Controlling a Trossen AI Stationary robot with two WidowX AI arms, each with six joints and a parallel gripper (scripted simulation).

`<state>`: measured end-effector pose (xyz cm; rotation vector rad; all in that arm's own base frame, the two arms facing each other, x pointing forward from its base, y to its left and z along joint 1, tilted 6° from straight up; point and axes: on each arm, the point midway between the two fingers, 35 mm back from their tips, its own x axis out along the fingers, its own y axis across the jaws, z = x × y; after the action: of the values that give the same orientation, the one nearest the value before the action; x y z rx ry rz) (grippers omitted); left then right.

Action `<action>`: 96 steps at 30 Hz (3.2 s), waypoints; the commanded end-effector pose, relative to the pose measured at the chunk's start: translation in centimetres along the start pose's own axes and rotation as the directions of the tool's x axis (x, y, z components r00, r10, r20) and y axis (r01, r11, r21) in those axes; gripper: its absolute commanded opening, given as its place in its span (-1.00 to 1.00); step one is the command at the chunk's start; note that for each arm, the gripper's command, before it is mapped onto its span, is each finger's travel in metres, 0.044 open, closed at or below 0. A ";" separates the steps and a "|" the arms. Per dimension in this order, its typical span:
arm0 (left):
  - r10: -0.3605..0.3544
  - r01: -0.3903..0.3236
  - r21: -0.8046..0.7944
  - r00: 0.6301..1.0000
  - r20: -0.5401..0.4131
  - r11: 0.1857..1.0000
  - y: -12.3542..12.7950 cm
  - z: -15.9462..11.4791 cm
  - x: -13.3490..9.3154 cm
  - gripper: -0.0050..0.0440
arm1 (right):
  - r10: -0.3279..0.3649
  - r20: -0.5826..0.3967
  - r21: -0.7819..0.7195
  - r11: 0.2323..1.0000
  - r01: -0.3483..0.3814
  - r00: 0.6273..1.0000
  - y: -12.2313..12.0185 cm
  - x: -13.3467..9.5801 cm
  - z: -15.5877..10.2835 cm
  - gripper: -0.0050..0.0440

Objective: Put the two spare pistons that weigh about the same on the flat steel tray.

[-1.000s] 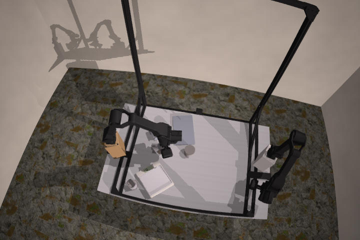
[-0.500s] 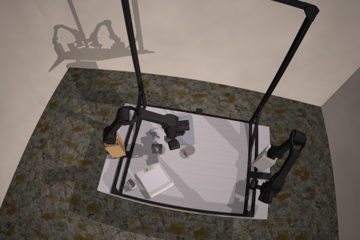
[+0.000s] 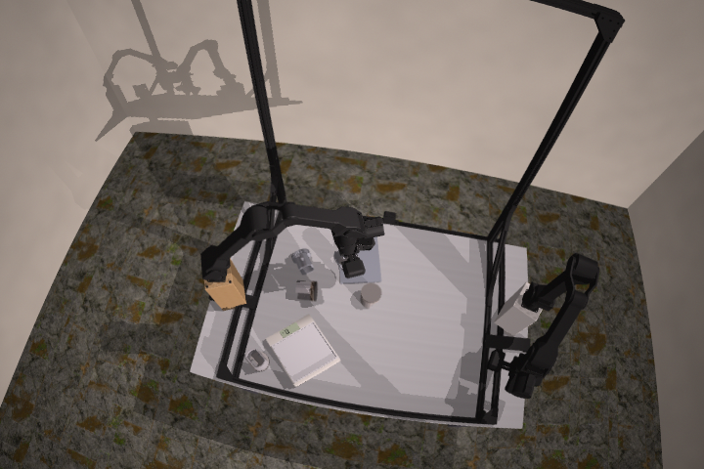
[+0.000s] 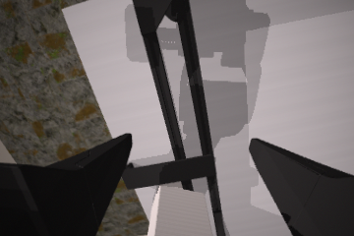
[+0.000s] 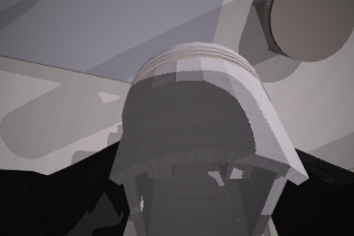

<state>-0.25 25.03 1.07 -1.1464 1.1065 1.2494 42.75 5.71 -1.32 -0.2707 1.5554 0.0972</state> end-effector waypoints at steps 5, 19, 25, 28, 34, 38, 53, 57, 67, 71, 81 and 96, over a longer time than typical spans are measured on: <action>-0.001 0.001 0.001 1.000 0.000 1.000 0.0 0.0 0.0 1.00 | -0.004 0.008 0.001 1.000 0.004 1.000 1.9 -0.2 2.6 -0.15; -0.001 0.001 0.001 1.000 0.000 1.000 0.0 0.0 0.0 1.00 | -0.018 -0.007 -0.104 0.994 0.017 1.000 4.3 -0.2 5.9 -0.15; -0.001 0.001 0.001 1.000 0.000 1.000 0.0 0.0 0.0 1.00 | -0.034 -0.019 -0.208 0.978 0.030 0.999 4.3 -0.2 5.9 -0.15; -0.001 0.001 0.001 1.000 0.000 1.000 0.0 0.0 0.0 1.00 | -0.047 -0.027 -0.284 0.958 0.038 0.999 4.3 -0.2 5.9 -0.15; -0.001 0.001 0.001 1.000 0.000 1.000 0.0 0.0 0.0 1.00 | -0.075 -0.040 -0.431 0.901 0.050 0.996 4.3 -0.2 5.9 -0.15; -0.001 0.001 0.001 1.000 0.000 1.000 0.0 0.0 0.0 1.00 | -0.089 -0.045 -0.501 0.864 0.055 0.995 4.3 -0.2 5.9 -0.15; -0.001 0.001 0.001 1.000 0.000 1.000 0.0 0.0 0.0 1.00 | -0.159 -0.051 -0.779 0.624 0.060 0.986 4.3 -0.2 5.9 -0.15; -0.001 0.001 0.001 1.000 0.000 1.000 0.0 0.0 0.0 1.00 | -0.169 -0.050 -0.811 0.582 0.058 0.984 4.3 -0.2 5.9 -0.15; -0.001 0.001 0.001 1.000 0.000 1.000 0.0 0.0 0.0 1.00 | -0.217 -0.037 -0.936 0.350 0.043 0.976 4.3 -0.2 5.9 -0.15; -0.001 0.001 0.001 1.000 0.000 1.000 0.0 0.0 0.0 1.00 | -0.235 -0.028 -0.968 0.250 0.033 0.972 4.3 -0.2 5.9 -0.15; -0.001 0.001 0.001 1.000 0.000 1.000 0.0 0.0 0.0 1.00 | -0.267 -0.003 -0.999 0.039 0.008 0.964 4.3 -0.2 5.9 -0.15; -0.001 0.001 0.001 1.000 0.000 1.000 0.0 0.0 0.0 1.00 | -0.272 0.009 -1.000 0.022 0.015 0.962 4.1 0.3 6.0 -0.15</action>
<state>-0.25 25.03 1.07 -1.1464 1.1065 1.2494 47.56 11.28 -2.09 -1.6642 1.3419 1.1237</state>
